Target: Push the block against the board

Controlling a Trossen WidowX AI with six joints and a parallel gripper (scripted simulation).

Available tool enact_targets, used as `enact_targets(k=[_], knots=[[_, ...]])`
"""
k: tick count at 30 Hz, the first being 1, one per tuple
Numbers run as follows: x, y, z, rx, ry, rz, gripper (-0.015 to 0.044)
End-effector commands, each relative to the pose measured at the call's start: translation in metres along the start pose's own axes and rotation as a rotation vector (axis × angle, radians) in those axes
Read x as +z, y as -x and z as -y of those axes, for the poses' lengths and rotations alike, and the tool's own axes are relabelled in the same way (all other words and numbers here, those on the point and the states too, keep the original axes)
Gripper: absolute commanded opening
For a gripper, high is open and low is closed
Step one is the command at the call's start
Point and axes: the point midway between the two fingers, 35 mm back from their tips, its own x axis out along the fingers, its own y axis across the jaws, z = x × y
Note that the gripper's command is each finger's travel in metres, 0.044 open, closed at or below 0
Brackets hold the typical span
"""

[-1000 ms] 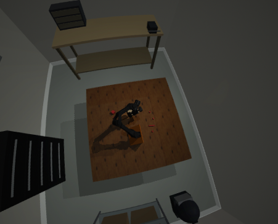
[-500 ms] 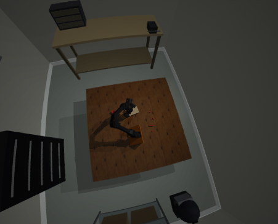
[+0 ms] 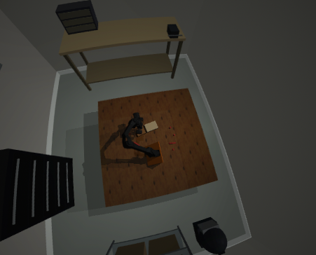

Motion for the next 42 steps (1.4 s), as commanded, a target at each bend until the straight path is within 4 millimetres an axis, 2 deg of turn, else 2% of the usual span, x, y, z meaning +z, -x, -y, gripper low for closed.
enact_targets(k=[1,13,18,19,21,23,30,42], knots=[[0.026,-0.003,-0.003,-0.005,0.138,0.020,0.0000],[0.094,-0.015,-0.025,0.001,0.498,0.074,0.0000],[0.095,-0.018,-0.025,0.001,0.503,0.074,0.0000],[0.096,-0.027,-0.025,0.001,0.504,0.074,0.0000],[0.098,-0.057,-0.026,0.001,0.503,0.076,0.0000],[0.099,-0.069,-0.027,0.000,0.503,0.077,0.0000],[0.097,-0.070,-0.025,0.001,0.503,0.077,0.0000],[0.080,-0.072,-0.015,0.001,0.503,0.074,0.0000]])
